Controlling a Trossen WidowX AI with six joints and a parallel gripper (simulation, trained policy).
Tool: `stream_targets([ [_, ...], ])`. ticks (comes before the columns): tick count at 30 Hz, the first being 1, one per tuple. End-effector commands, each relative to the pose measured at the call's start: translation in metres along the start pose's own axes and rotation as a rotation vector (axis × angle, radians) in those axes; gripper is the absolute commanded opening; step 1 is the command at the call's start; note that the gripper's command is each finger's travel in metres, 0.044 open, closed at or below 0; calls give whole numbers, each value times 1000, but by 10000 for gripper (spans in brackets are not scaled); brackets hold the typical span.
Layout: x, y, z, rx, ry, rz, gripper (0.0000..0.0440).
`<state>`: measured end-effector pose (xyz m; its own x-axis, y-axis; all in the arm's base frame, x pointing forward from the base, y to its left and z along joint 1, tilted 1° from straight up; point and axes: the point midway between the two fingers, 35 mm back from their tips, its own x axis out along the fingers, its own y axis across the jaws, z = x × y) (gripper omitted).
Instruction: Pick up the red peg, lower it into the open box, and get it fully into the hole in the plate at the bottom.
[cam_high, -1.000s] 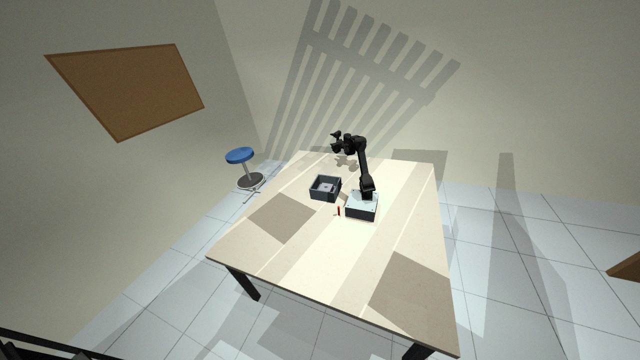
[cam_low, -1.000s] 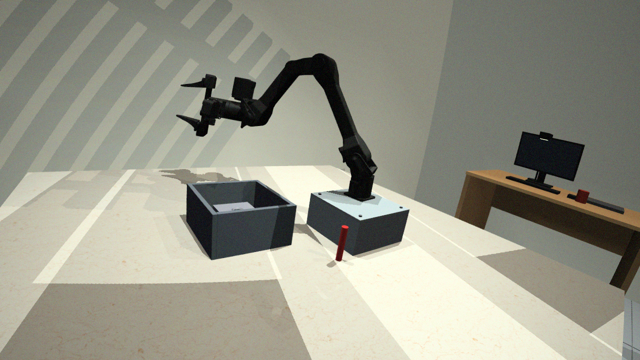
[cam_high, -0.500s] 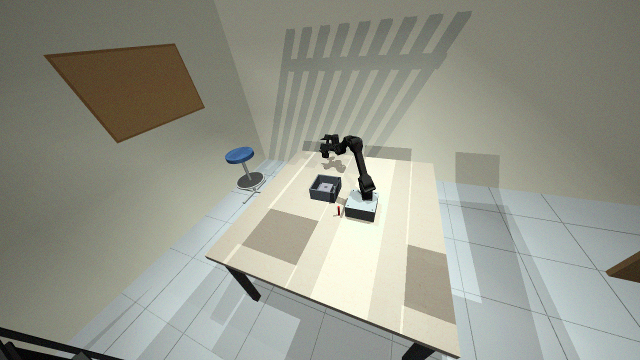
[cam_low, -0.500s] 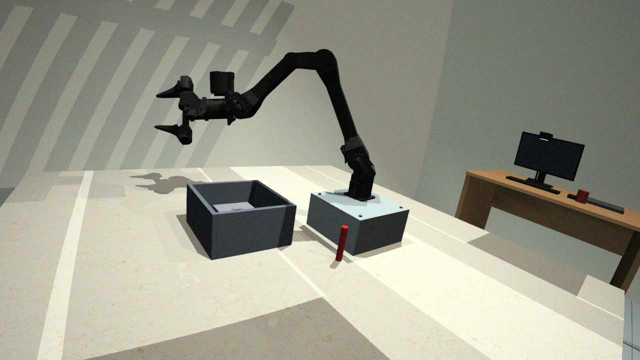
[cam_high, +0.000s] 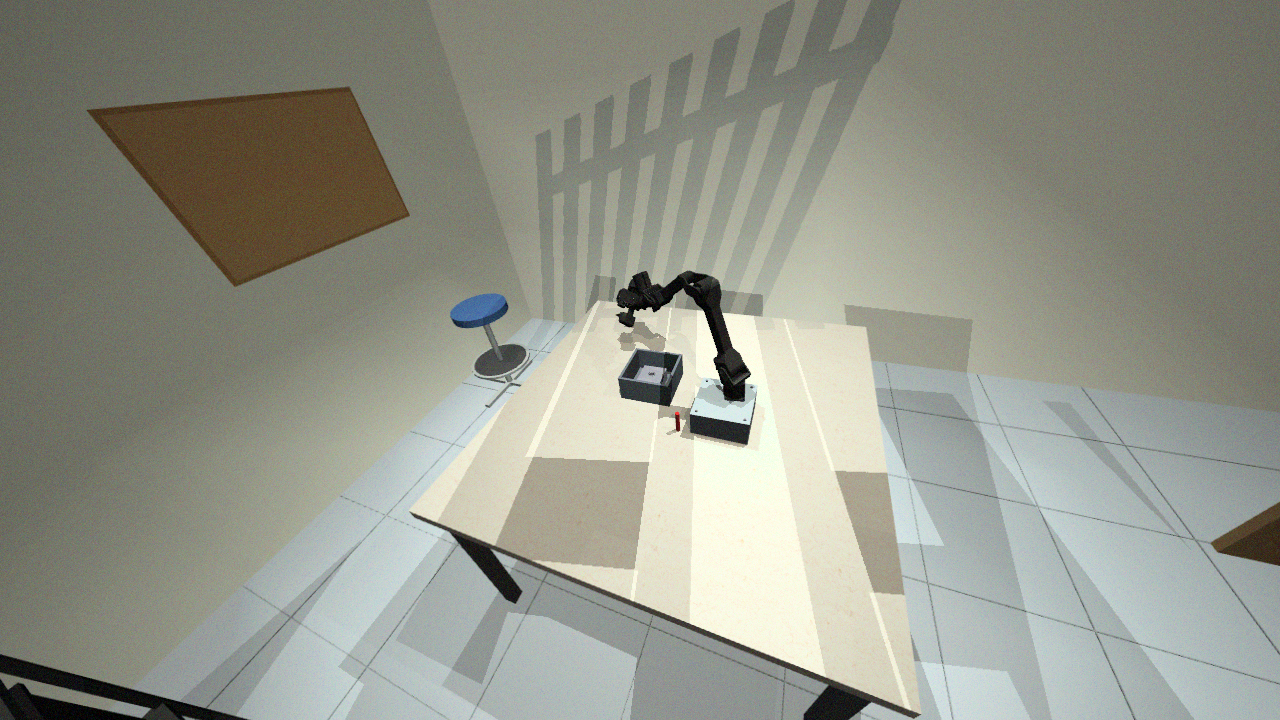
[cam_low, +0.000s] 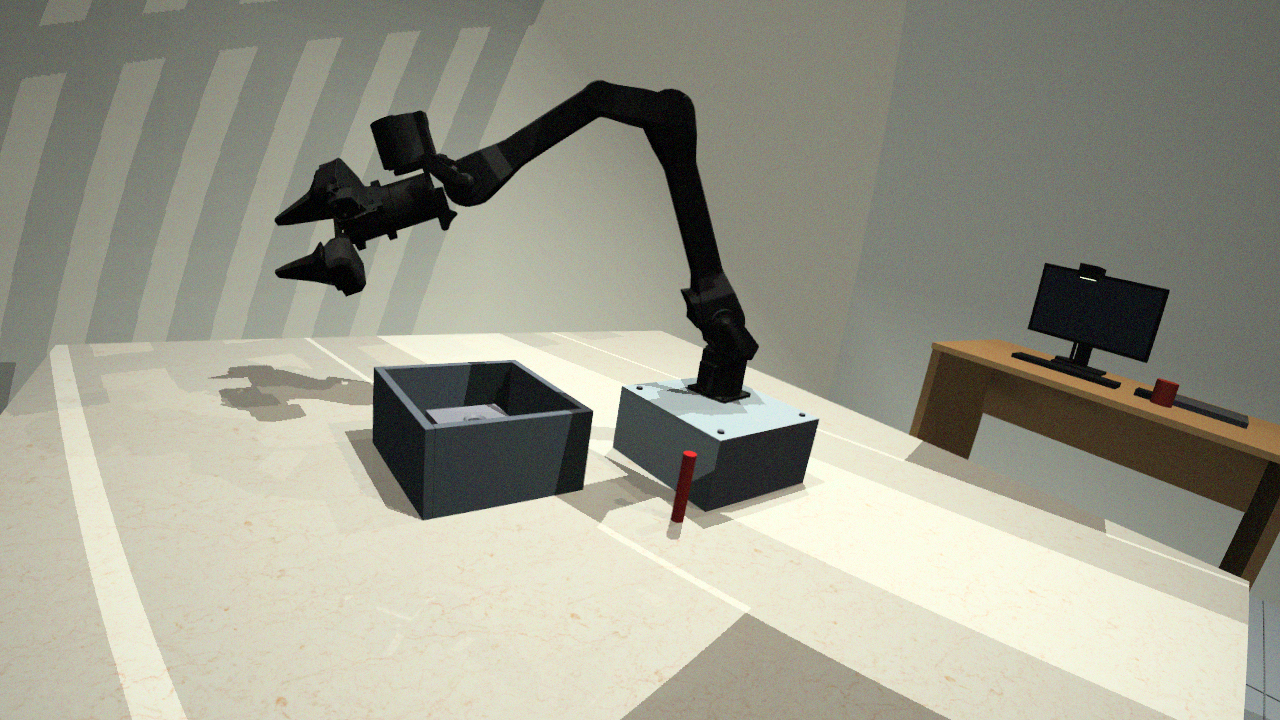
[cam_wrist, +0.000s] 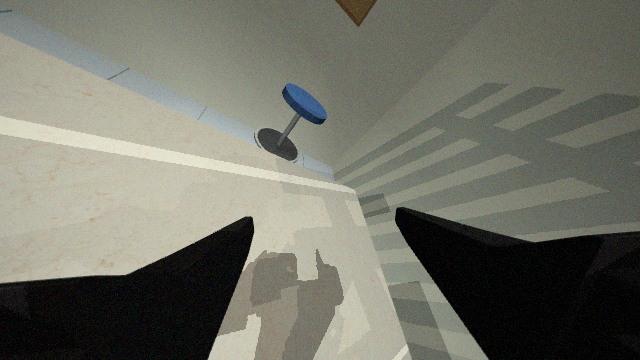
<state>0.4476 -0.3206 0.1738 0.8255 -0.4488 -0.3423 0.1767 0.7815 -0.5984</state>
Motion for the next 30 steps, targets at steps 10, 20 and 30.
stream_targets([
  [10,-29,96,58,298,202,202,440],
  [20,-92,184,88,477,438,344,440],
  [30,-183,255,92,600,725,400,440],
])
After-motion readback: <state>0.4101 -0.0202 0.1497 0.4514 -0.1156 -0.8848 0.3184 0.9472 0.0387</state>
